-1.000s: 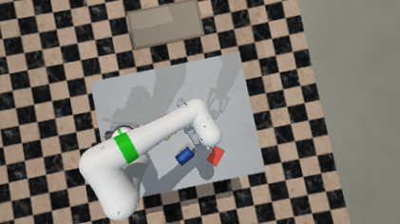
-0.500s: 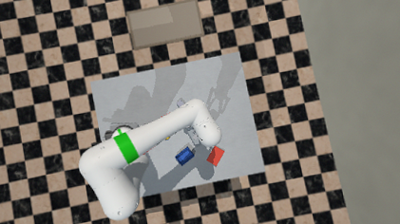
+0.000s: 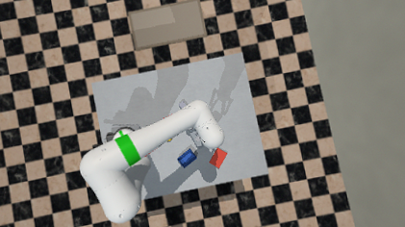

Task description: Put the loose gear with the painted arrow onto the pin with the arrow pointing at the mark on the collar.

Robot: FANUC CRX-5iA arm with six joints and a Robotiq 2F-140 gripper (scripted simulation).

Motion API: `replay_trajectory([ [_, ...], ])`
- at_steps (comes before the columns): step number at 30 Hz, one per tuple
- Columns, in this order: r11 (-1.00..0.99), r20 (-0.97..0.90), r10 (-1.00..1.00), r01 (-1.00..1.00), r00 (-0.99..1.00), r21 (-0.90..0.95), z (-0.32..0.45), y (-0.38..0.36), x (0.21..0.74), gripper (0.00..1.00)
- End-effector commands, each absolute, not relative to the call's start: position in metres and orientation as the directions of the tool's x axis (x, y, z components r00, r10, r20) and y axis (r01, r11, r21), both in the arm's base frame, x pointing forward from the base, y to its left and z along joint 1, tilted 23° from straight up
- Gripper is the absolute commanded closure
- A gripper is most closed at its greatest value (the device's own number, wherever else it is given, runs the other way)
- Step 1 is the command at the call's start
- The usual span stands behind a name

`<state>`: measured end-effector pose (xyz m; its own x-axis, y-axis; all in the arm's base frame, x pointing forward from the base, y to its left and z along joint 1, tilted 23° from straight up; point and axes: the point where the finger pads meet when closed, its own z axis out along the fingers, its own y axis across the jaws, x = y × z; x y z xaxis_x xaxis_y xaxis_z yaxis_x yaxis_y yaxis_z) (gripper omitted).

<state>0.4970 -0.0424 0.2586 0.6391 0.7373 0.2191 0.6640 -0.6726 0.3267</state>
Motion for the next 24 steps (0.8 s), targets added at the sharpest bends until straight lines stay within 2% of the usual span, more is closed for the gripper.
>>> replay_trajectory([
  [1, -0.673, 0.219, 0.737, 0.664, 0.639, 0.327, 0.259, -0.042, 0.497, 1.0],
  [5, -0.673, 0.219, 0.737, 0.664, 0.639, 0.326, 0.256, -0.035, 0.492, 1.0],
  [9, -0.673, 0.217, 0.737, 0.665, 0.64, 0.324, 0.233, 0.023, 0.446, 1.0],
  [12, -0.673, 0.219, 0.737, 0.664, 0.639, 0.327, 0.225, 0.039, 0.43, 1.0],
  [24, -0.74, 0.25, 0.67, 0.6, 0.7, 0.305, 0.225, 0.039, 0.43, 1.0],
])
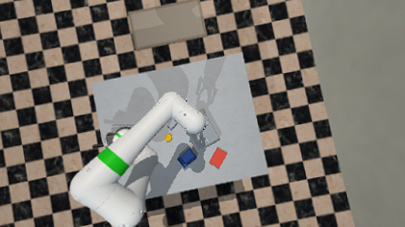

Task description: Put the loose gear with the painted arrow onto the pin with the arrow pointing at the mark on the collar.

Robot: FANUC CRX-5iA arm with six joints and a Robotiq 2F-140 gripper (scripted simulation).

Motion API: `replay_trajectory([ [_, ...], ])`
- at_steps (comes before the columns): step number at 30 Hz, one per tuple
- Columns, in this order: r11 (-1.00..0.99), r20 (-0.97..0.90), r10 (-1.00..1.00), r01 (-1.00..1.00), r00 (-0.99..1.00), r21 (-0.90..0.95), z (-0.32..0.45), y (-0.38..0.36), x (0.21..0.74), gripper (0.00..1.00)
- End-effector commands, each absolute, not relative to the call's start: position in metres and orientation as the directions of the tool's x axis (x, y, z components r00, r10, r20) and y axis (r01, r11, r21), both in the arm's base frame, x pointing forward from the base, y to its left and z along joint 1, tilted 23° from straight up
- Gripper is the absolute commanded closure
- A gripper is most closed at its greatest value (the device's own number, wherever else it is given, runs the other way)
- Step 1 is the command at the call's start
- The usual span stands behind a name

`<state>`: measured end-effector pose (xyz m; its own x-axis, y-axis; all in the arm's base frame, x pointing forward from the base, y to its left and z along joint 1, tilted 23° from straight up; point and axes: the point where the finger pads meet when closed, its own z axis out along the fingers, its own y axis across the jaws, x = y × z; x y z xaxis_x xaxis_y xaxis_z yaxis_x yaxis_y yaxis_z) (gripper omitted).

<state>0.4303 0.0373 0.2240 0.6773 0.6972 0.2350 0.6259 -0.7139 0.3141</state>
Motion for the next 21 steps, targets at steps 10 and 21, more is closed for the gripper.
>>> replay_trajectory([
  [10, -0.919, 0.336, 0.389, 0.336, 0.858, 0.205, 0.2249, 0.039, 0.43, 1.0],
  [21, -0.986, 0.376, 0.153, 0.117, 0.914, 0.117, 0.2249, 0.039, 0.43, 1.0],
])
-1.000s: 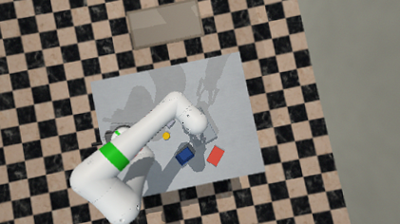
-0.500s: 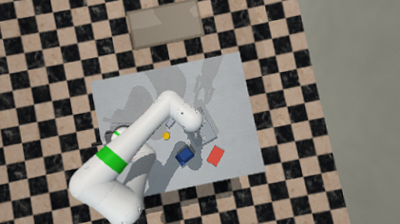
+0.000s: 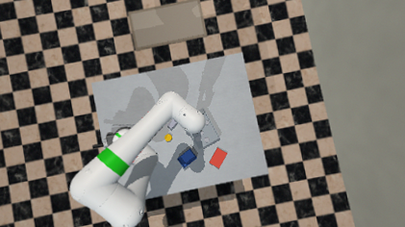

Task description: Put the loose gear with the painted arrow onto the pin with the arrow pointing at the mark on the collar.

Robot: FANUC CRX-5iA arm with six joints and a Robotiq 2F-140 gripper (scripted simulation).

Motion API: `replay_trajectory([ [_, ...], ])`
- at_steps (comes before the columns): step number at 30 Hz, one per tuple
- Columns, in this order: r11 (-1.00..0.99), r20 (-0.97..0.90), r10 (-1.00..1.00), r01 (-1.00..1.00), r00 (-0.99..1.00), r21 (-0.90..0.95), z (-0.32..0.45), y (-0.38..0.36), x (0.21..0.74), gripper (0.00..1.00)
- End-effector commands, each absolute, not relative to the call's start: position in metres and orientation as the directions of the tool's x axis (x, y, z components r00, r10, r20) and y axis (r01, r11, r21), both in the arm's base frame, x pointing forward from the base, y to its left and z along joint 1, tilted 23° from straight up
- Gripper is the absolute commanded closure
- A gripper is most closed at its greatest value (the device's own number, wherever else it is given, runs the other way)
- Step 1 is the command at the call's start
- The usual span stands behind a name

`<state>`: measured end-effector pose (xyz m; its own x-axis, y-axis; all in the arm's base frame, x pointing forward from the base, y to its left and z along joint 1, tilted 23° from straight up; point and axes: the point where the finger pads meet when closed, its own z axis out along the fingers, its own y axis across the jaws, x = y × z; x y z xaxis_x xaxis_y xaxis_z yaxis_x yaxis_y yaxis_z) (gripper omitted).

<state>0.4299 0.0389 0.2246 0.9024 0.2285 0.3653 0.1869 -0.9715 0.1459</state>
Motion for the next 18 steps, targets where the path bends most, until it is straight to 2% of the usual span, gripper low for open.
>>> replay_trajectory([
  [1, -0.988, 0.377, 0.14, 0.105, 0.915, 0.113, 0.2249, 0.039, 0.43, 1.0],
  [18, -0.991, 0.38, 0.115, 0.082, 0.918, 0.103, 0.2249, 0.039, 0.43, 1.0],
])
